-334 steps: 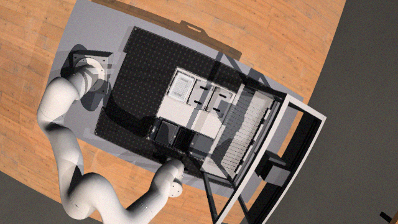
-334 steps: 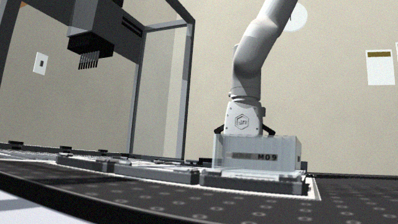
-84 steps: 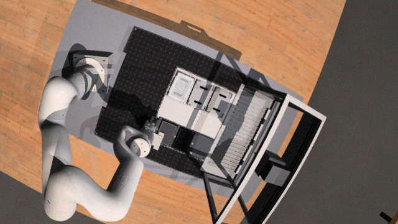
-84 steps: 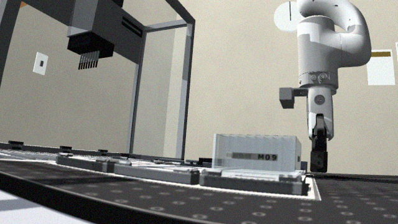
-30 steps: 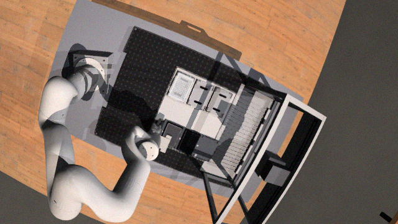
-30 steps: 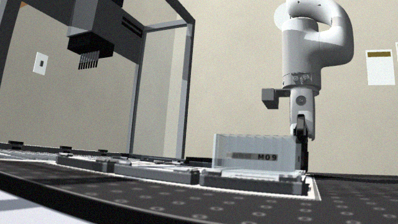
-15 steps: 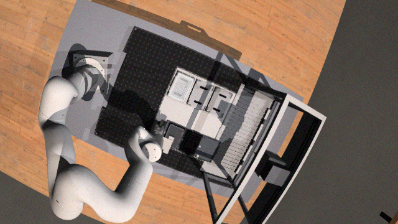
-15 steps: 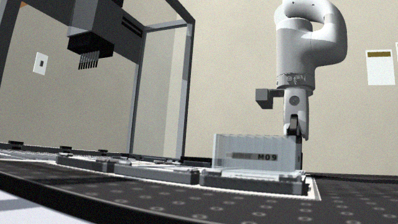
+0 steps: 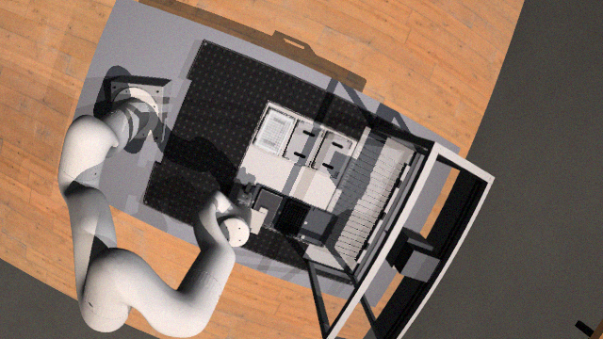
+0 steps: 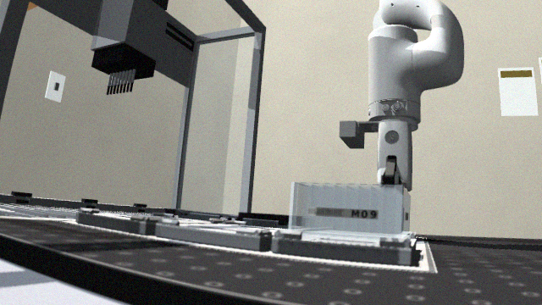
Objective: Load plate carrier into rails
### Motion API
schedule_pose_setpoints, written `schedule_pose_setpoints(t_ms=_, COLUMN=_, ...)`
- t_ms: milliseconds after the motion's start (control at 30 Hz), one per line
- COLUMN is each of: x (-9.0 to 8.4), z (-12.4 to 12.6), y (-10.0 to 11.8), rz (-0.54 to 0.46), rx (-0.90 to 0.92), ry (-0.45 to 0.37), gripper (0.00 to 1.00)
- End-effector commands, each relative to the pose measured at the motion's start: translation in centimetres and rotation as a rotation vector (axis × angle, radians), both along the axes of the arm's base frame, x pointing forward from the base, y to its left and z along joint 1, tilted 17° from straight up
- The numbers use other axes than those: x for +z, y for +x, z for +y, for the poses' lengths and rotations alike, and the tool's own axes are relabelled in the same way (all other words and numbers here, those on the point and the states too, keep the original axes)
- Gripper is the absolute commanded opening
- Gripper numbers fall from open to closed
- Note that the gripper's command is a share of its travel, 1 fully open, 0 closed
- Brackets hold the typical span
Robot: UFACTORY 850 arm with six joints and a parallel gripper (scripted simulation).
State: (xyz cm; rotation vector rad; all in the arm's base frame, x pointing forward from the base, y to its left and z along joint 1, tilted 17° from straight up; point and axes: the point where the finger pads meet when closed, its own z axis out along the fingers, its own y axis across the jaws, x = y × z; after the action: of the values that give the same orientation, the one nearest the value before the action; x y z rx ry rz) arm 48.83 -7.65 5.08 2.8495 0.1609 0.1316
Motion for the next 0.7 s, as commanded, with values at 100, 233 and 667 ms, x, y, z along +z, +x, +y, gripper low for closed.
schedule_pose_setpoints(t_ms=100, x=0.1, z=0.1, y=0.9, rz=-0.001, rx=0.001, ry=0.001, gripper=0.82)
schedule_pose_setpoints(t_ms=233, x=0.2, z=0.2, y=1.2, rz=-0.001, rx=0.001, ry=0.001, gripper=0.82)
schedule_pose_setpoints(t_ms=667, x=0.3, z=0.3, y=2.3, rz=-0.002, rx=0.001, ry=0.001, gripper=0.82)
